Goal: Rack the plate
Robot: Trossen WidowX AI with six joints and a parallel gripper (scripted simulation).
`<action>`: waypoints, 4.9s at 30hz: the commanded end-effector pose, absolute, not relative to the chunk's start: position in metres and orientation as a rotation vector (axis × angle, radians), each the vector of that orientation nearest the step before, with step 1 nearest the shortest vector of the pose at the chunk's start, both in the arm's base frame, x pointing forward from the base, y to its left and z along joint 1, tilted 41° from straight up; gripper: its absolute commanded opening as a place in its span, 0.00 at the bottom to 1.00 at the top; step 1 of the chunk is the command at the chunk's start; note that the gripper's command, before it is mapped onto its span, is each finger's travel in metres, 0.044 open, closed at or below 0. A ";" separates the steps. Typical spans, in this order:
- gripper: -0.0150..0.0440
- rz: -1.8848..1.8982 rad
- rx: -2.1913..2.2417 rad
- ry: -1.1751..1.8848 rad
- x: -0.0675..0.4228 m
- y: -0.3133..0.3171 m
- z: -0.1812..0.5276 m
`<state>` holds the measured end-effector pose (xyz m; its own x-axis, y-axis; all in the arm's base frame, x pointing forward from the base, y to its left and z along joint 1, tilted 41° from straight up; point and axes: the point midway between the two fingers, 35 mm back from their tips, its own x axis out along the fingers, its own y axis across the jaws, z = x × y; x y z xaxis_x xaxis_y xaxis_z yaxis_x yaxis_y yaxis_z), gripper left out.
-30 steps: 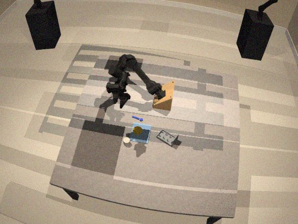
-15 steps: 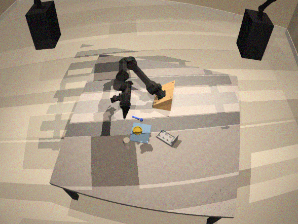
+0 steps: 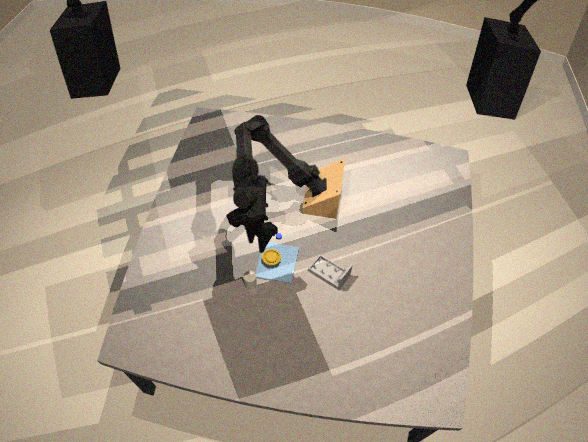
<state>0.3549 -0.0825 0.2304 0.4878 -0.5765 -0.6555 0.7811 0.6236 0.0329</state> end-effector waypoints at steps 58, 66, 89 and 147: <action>0.93 -0.760 -0.369 1.516 0.270 -0.162 0.077; 0.93 -0.760 -0.370 1.515 0.268 -0.170 0.067; 0.82 -0.762 -0.371 1.515 0.265 -0.177 0.058; 0.25 -0.881 -0.220 1.435 0.293 -0.016 0.144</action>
